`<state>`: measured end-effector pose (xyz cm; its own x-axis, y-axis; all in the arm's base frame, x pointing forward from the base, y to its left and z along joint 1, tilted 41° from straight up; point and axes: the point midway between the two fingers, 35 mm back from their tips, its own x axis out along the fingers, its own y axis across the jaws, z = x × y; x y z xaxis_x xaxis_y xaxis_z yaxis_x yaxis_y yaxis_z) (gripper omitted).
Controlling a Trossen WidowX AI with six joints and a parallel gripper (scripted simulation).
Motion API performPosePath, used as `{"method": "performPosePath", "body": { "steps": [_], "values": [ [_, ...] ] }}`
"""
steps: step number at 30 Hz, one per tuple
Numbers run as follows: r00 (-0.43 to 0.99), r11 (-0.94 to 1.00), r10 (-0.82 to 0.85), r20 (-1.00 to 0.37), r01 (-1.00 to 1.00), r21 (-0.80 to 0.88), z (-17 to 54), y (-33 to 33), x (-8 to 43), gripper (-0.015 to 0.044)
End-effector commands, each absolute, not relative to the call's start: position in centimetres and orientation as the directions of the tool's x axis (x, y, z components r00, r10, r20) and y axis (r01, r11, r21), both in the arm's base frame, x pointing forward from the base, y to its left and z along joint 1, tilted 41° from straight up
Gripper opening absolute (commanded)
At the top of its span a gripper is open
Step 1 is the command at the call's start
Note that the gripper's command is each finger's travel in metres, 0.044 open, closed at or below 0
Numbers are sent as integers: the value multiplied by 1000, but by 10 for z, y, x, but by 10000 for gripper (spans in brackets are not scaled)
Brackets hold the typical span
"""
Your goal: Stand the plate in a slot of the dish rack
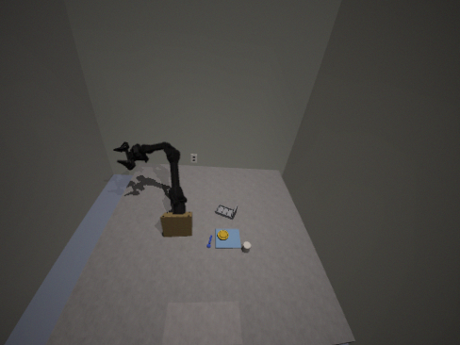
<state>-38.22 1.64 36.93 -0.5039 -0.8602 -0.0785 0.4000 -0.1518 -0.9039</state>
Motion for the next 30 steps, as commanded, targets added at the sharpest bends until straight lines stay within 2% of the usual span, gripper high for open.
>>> {"method": "performPosePath", "body": {
  "steps": [1, 19, 30],
  "values": [
    [-507, -154, -858, -79, 401, -903, 369, 18, -382, 400],
    [-816, -389, -552, -173, 435, -812, 345, 158, -358, 400],
    [-909, -527, -352, -223, 389, -755, 332, 226, -324, 400]
  ]
}}
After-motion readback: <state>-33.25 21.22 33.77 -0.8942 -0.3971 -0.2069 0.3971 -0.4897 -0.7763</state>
